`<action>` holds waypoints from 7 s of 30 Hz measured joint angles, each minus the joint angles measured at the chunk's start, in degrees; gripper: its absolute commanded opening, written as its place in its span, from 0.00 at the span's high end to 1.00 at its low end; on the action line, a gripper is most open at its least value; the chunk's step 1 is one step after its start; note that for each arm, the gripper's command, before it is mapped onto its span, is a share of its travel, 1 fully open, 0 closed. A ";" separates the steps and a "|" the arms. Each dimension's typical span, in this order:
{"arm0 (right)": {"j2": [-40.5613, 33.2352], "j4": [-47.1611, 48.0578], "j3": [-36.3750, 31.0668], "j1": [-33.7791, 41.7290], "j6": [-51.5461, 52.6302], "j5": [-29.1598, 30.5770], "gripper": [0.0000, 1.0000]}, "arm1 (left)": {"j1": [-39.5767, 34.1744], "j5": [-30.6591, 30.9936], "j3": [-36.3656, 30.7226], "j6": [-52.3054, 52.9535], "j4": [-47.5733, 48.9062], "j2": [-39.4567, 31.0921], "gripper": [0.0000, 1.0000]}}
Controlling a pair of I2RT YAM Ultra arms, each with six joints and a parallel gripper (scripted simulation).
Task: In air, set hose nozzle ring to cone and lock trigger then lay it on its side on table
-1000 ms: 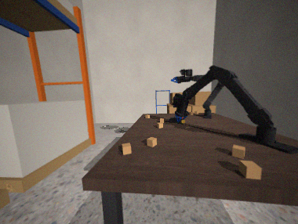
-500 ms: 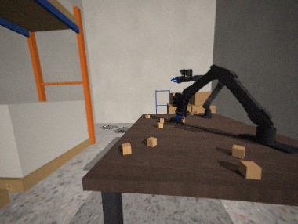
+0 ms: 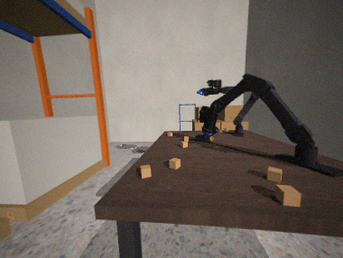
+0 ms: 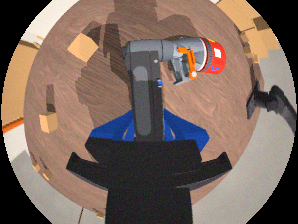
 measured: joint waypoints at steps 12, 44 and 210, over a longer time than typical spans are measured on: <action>0.00 0.00 0.00 0.00 0.00 0.00 0.37 | -0.07 0.00 0.00 0.00 0.02 0.00 0.64; 0.00 0.00 0.00 0.00 0.00 0.00 0.37 | -0.20 -0.35 0.00 -0.02 -0.85 0.00 0.64; 9.55 26.18 -18.12 6.32 30.40 -40.94 0.13 | -18.40 -52.57 -53.00 -3.08 109.87 -10.56 0.64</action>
